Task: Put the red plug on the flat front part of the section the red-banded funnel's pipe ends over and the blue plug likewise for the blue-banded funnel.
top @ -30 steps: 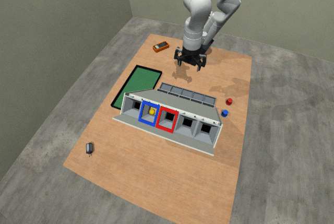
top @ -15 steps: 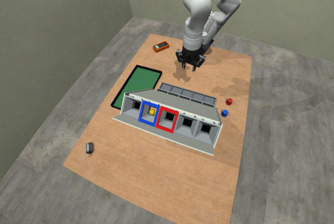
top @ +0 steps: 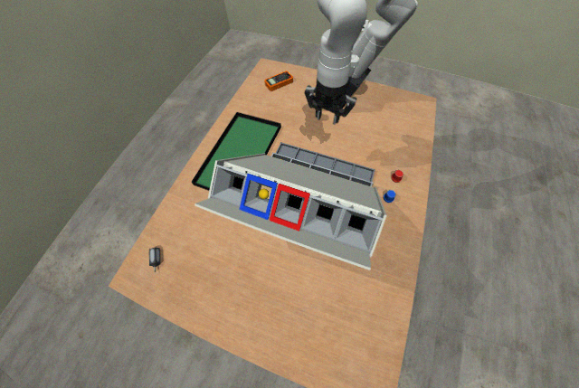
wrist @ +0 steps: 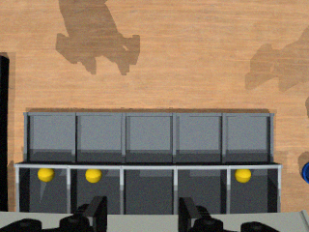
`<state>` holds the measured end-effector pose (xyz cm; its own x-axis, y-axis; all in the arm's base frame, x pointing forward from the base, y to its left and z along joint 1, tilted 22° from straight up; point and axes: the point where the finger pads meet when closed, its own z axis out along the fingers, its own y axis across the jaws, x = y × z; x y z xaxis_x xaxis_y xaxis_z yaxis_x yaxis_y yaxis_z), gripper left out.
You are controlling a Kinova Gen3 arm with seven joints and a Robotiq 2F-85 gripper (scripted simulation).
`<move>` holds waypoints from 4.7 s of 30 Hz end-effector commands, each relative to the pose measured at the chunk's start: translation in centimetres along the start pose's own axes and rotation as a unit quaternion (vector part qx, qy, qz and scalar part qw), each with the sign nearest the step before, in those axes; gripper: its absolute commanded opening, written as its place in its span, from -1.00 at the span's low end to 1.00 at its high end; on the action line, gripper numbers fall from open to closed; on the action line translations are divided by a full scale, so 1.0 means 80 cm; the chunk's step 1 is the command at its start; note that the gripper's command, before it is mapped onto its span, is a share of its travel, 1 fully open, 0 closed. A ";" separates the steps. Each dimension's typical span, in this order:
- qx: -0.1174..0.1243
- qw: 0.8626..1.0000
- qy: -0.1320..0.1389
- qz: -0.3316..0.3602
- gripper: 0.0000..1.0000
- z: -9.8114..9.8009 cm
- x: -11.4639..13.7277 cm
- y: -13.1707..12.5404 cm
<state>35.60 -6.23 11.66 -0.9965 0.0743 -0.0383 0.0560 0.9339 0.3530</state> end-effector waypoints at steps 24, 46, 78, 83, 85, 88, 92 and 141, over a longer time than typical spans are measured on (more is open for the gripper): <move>0.000 1.000 -0.001 0.000 0.01 0.045 0.002 -0.076; 0.005 1.000 0.003 0.001 0.01 0.128 0.005 -0.215; -0.006 1.000 -0.017 -0.005 0.01 0.171 -0.194 -0.416; -0.006 1.000 -0.017 -0.005 0.01 0.174 -0.207 -0.428; -0.006 1.000 -0.017 -0.005 0.01 0.174 -0.207 -0.428; -0.006 1.000 -0.017 -0.005 0.01 0.174 -0.207 -0.428; 0.005 1.000 -0.029 -0.007 0.01 0.174 -0.207 -0.428; 0.005 1.000 -0.029 -0.007 0.01 0.310 -0.212 -0.426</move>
<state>52.06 -30.52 -23.06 -0.9921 0.0809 -0.0963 0.0430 0.9378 0.3444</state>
